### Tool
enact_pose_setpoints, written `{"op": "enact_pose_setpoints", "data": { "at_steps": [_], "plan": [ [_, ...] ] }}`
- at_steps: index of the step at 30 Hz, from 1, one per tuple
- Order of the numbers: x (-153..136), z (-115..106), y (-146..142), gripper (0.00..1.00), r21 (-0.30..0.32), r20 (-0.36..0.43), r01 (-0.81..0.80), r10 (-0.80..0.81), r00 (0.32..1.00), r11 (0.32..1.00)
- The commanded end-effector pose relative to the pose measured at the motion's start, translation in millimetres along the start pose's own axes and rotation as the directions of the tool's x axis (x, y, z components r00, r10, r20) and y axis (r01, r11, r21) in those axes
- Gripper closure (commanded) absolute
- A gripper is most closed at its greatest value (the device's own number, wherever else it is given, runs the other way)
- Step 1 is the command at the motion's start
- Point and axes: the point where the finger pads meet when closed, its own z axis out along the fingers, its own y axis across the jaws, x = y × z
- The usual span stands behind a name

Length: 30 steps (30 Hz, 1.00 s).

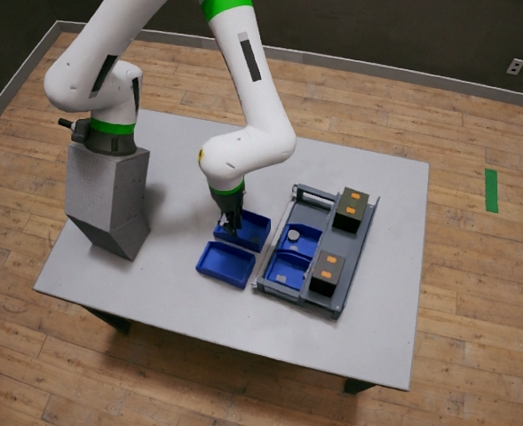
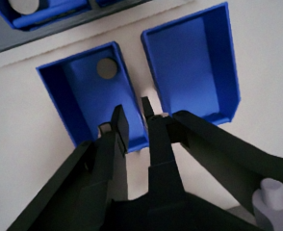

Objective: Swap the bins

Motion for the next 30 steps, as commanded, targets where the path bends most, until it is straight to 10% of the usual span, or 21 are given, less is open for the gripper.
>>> {"op": "enact_pose_setpoints", "data": {
  "at_steps": [1, 30],
  "plan": [
    [0.5, 4.1, 0.3, 0.76, -0.001, -0.001, 0.0, 0.0, 1.0, 1.0],
    [0.6, 19.2, 0.3, 0.76, -0.001, -0.001, 0.0, 0.0, 1.0, 1.0]
  ]
}}
